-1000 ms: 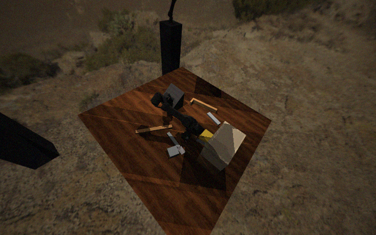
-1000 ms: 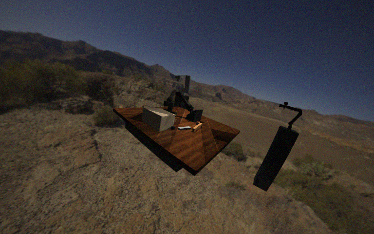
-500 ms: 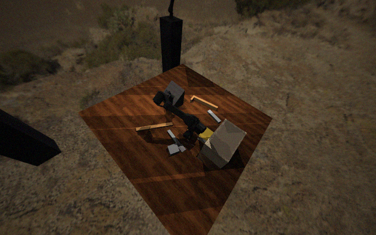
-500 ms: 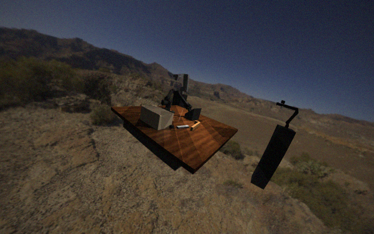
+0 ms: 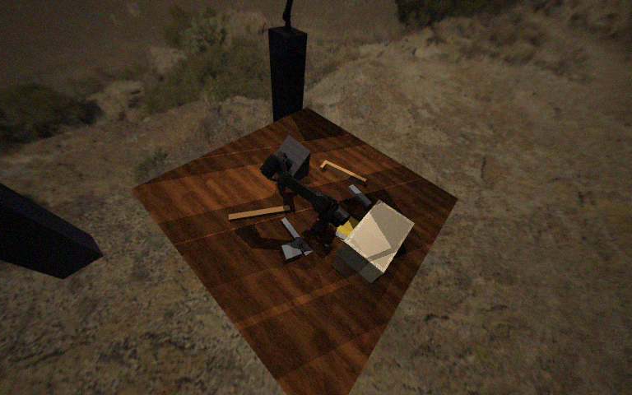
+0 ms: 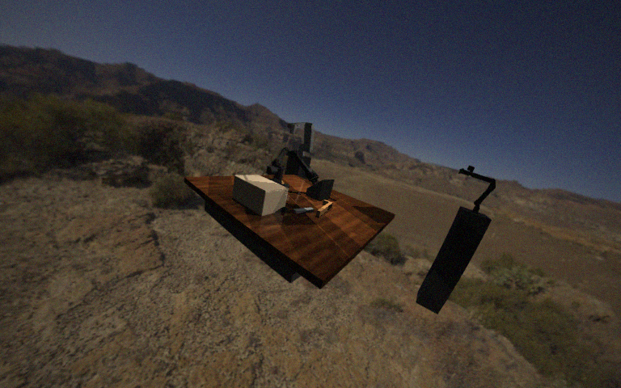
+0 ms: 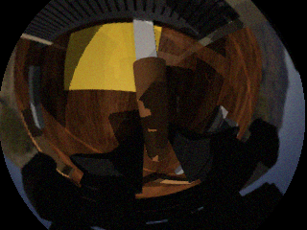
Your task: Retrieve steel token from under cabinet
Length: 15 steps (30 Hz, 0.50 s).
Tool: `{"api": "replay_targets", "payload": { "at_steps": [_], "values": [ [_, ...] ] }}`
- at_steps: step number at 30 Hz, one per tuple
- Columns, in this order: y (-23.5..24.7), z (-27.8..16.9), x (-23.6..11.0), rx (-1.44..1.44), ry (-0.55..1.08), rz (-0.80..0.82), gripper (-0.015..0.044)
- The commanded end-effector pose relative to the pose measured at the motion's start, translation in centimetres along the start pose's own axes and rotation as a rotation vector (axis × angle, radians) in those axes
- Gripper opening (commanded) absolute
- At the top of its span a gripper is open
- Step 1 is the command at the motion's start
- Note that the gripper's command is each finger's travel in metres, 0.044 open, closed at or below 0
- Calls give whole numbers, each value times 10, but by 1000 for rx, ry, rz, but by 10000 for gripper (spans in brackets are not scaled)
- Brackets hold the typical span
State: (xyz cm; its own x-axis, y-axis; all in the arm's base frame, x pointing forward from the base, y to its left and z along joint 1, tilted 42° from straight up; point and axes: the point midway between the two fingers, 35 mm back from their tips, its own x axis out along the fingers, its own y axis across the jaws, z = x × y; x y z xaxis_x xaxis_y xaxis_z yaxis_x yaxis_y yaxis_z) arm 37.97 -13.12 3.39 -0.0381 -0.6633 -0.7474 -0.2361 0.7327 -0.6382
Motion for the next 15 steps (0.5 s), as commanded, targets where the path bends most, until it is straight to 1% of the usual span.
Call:
{"api": "replay_targets", "payload": {
  "at_steps": [1, 15],
  "values": [
    [-1, 6, 0, 5, -2, -2, 0],
    [-1, 19, 0, 5, -3, -2, 0]
  ]
}}
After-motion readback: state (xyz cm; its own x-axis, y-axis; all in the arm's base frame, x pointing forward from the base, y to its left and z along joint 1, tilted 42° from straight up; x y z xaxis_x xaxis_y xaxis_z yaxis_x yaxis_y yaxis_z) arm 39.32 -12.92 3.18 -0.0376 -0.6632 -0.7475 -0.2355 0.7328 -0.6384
